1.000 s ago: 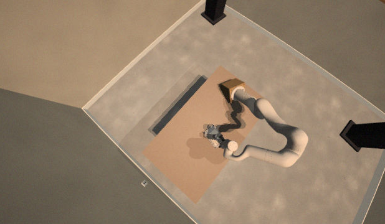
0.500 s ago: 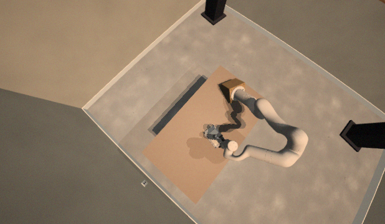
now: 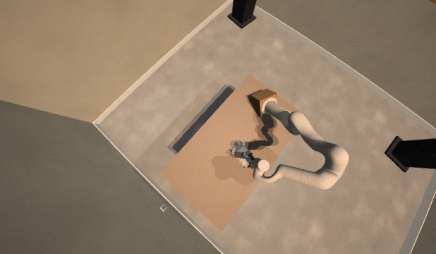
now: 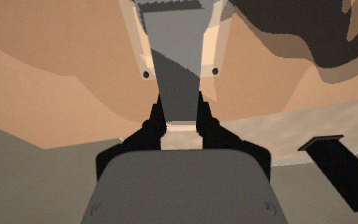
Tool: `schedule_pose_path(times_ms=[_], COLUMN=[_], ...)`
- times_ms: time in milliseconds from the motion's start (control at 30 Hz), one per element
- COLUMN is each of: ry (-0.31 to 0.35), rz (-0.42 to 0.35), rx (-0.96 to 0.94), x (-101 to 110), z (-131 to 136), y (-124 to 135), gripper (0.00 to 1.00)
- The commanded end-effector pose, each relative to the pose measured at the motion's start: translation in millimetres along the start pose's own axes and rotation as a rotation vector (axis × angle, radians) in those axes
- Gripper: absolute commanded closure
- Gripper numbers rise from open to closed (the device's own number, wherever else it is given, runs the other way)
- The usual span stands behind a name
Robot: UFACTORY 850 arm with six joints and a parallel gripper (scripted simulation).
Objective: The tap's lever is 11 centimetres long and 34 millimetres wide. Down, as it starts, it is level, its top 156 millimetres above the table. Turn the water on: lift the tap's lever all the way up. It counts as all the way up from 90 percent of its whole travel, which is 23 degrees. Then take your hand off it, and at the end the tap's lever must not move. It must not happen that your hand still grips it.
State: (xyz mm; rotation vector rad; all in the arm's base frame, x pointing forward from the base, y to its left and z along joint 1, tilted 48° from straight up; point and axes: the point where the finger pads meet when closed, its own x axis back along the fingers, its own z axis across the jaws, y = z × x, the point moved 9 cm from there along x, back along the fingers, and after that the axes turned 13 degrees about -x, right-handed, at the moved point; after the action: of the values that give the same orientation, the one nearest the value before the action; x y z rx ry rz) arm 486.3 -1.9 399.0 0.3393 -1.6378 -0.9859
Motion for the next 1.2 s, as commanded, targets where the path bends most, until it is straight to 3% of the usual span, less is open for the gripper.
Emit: schedule_pose_path(times_ms=[0,467,1167], ry=[-0.001,-0.001,-0.001], rz=[0.000,0.000,0.000], rx=[0.001,0.001,0.001], x=[1,2,32], z=[0,0,-3], y=[0,0,-12], gripper=[1.00,1.00,1.00])
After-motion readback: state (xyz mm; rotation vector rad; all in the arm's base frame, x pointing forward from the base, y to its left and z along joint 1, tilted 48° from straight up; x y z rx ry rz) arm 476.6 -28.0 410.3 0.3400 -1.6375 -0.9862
